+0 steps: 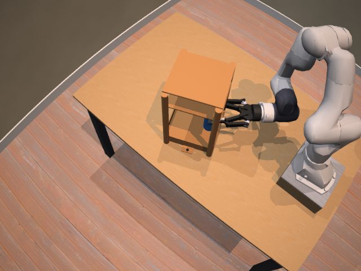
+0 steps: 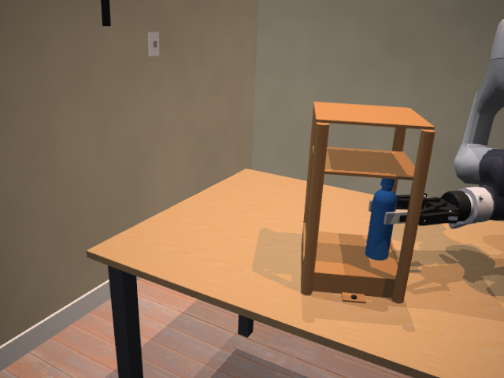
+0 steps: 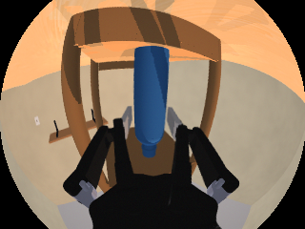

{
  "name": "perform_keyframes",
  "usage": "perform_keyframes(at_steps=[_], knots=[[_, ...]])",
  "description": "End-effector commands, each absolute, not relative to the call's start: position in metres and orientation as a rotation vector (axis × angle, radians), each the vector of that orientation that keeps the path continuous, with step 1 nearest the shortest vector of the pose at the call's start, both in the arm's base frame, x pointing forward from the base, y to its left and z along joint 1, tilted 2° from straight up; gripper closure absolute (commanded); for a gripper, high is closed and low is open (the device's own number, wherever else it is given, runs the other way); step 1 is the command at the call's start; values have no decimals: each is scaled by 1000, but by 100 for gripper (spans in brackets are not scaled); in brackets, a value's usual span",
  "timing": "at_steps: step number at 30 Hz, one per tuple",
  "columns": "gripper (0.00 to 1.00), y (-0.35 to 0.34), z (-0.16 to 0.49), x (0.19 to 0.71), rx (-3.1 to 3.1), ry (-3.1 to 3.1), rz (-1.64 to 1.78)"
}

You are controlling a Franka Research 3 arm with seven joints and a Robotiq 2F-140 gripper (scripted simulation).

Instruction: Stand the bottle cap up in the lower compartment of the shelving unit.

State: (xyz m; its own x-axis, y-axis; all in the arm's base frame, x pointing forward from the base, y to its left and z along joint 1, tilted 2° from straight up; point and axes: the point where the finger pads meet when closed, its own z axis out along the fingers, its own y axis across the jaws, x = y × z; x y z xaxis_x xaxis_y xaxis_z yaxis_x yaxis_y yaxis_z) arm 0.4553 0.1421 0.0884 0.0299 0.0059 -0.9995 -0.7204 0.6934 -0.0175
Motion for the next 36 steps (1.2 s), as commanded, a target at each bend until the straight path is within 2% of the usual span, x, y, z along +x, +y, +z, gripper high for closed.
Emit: perform_keyframes(at_steps=[1, 36], knots=[[56, 140, 90, 452, -637, 1439, 618], [56, 118, 89, 432, -637, 1439, 618]])
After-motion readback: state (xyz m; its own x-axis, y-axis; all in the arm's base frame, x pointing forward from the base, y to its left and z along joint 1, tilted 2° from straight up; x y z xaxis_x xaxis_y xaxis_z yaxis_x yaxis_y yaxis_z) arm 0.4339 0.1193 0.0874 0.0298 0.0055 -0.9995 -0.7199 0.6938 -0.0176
